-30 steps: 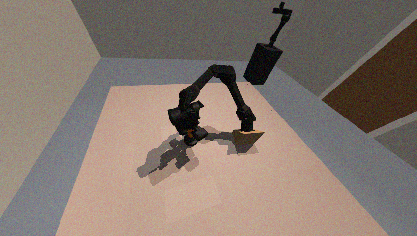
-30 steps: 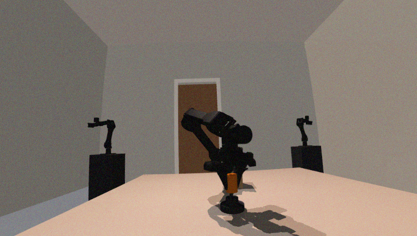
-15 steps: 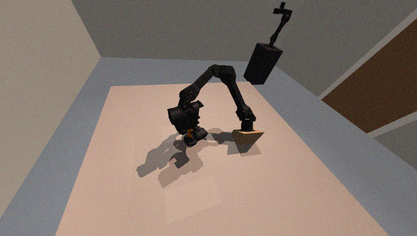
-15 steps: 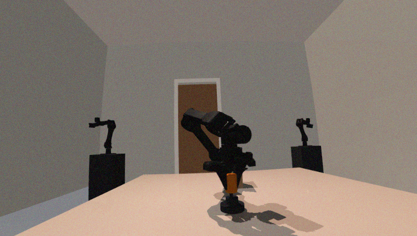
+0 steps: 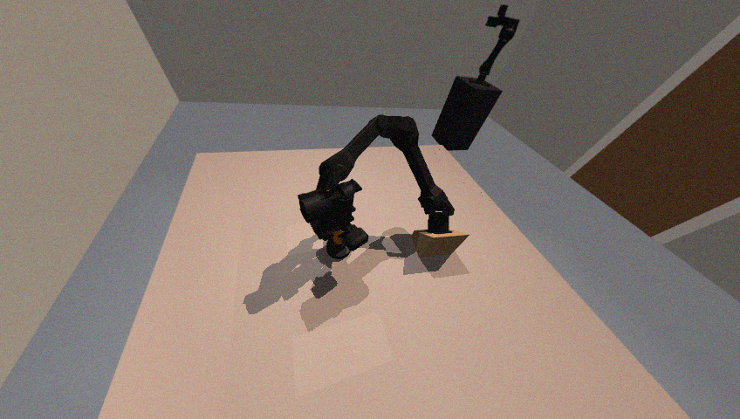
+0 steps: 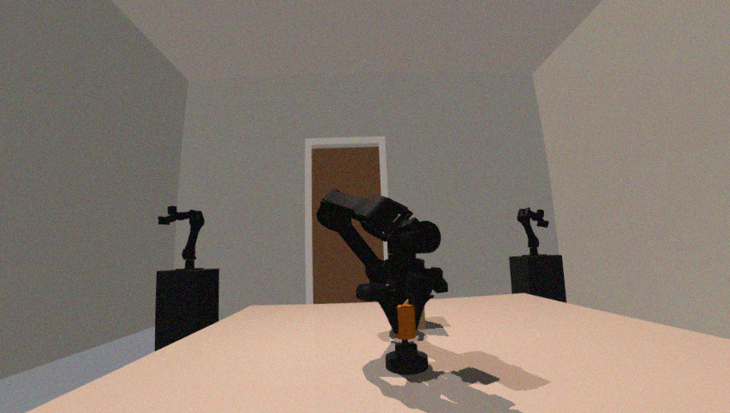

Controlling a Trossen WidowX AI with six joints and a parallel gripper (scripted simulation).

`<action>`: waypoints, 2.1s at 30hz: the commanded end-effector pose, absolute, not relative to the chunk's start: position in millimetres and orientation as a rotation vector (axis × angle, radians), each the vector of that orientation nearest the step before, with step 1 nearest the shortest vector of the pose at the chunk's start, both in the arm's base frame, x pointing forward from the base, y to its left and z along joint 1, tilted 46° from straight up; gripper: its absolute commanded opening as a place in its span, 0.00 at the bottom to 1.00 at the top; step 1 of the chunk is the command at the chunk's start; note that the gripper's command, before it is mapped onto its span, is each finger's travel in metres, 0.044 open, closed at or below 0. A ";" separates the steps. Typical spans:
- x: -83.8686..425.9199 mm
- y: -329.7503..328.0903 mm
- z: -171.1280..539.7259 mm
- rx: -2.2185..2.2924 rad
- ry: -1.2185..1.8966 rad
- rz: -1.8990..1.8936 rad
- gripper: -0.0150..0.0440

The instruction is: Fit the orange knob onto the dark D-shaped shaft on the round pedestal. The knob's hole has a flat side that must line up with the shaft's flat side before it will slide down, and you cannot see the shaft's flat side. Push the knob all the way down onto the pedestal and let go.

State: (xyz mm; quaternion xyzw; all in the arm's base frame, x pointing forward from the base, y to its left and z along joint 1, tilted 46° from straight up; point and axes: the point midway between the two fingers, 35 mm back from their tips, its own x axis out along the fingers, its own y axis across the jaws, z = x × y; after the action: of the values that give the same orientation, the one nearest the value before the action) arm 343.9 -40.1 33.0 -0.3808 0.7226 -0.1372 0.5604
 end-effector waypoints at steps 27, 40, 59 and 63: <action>342.3 -48.3 26.0 -0.905 1.702 -0.324 0.25; 341.9 -51.3 22.2 -0.861 1.686 -0.364 0.25; 341.9 -51.3 22.2 -0.861 1.686 -0.364 0.88; 341.9 -51.3 22.2 -0.861 1.686 -0.364 1.00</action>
State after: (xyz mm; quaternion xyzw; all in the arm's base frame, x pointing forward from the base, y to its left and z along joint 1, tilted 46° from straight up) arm 341.8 -51.4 22.0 -0.3660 0.7181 -0.1559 0.5710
